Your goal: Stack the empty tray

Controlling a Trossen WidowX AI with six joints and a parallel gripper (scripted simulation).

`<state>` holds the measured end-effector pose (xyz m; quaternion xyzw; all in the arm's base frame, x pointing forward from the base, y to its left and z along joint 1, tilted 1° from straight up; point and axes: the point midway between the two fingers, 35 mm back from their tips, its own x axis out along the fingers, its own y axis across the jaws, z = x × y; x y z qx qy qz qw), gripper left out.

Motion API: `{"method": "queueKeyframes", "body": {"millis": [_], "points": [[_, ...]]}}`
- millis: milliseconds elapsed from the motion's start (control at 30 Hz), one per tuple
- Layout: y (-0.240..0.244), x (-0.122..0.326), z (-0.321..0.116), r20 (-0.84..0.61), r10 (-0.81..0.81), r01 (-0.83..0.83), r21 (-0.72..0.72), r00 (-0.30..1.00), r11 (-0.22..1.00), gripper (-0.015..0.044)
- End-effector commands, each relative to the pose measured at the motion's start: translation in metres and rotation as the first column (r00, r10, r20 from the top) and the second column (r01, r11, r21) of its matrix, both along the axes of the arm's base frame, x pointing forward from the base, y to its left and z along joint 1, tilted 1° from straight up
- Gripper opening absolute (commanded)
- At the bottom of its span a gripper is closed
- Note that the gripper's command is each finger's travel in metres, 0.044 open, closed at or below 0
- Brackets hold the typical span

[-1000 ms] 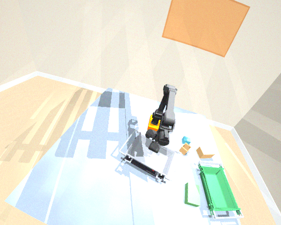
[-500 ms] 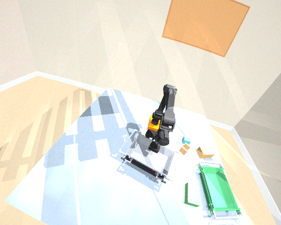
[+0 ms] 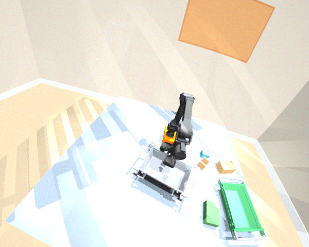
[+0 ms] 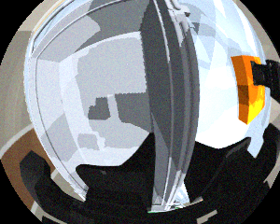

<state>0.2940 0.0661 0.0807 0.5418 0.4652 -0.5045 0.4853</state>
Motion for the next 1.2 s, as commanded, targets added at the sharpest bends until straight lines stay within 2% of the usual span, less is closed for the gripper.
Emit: {"method": "queueKeyframes", "body": {"millis": [0,400,1167], "points": [[0.0003,-0.0055,-0.0063,-0.031,-0.001,0.001,0.003,1.000,1.000,0.0000],[0.0003,-0.0055,-0.0063,-0.031,-0.001,0.001,0.003,1.000,1.000,0.0000],[0.0003,-0.0055,-0.0063,-0.031,-0.001,0.001,0.003,1.000,1.000,0.0337]]}}
